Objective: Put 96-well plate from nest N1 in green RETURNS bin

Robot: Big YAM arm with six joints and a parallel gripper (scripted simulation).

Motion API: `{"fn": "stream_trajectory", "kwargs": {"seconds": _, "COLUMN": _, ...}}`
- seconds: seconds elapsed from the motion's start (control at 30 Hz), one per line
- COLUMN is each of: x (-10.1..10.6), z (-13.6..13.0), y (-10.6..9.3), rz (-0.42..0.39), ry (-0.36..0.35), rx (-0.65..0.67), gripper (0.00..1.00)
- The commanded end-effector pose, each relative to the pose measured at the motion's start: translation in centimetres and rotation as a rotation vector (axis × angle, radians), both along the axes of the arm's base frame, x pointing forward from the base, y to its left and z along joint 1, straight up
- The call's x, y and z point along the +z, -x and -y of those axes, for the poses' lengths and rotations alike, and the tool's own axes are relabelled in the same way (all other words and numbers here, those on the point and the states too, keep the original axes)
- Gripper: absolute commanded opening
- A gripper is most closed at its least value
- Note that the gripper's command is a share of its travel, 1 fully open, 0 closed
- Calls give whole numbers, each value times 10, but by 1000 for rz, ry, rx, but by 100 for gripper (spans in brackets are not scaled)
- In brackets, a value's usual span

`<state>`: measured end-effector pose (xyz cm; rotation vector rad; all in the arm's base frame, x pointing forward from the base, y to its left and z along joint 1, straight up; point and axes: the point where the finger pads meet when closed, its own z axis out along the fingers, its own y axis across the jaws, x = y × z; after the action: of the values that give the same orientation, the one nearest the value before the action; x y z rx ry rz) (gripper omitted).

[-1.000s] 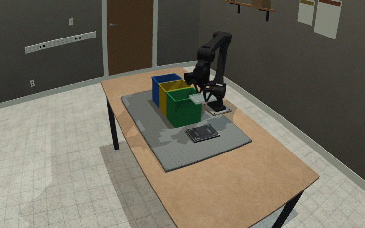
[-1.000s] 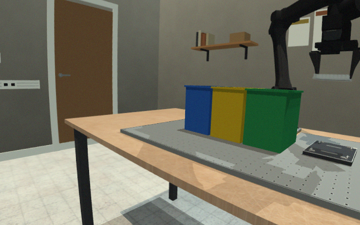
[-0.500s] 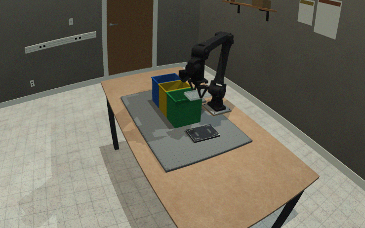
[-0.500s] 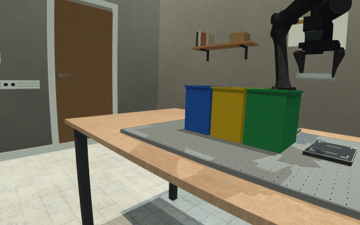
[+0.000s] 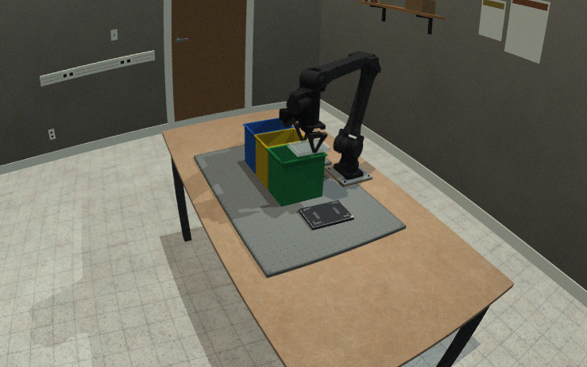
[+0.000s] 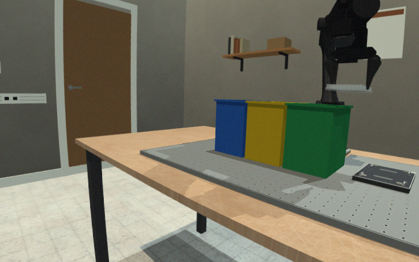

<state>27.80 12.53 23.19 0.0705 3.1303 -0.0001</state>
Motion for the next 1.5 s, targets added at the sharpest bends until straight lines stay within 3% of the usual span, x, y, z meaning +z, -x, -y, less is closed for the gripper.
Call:
{"fn": "stream_trajectory", "kwargs": {"seconds": 0.0, "x": 4, "z": 16, "y": 4, "rz": -1, "ry": -1, "rx": 22, "gripper": 0}}
{"fn": "stream_trajectory", "kwargs": {"seconds": 0.67, "x": 4, "z": 74, "y": -5, "rz": -1, "ry": 0, "rx": 22, "gripper": 0}}
{"fn": "stream_trajectory", "kwargs": {"seconds": 1.47, "x": 4, "z": 72, "y": -3, "rz": -1, "ry": 1, "rx": 26, "gripper": 0}}
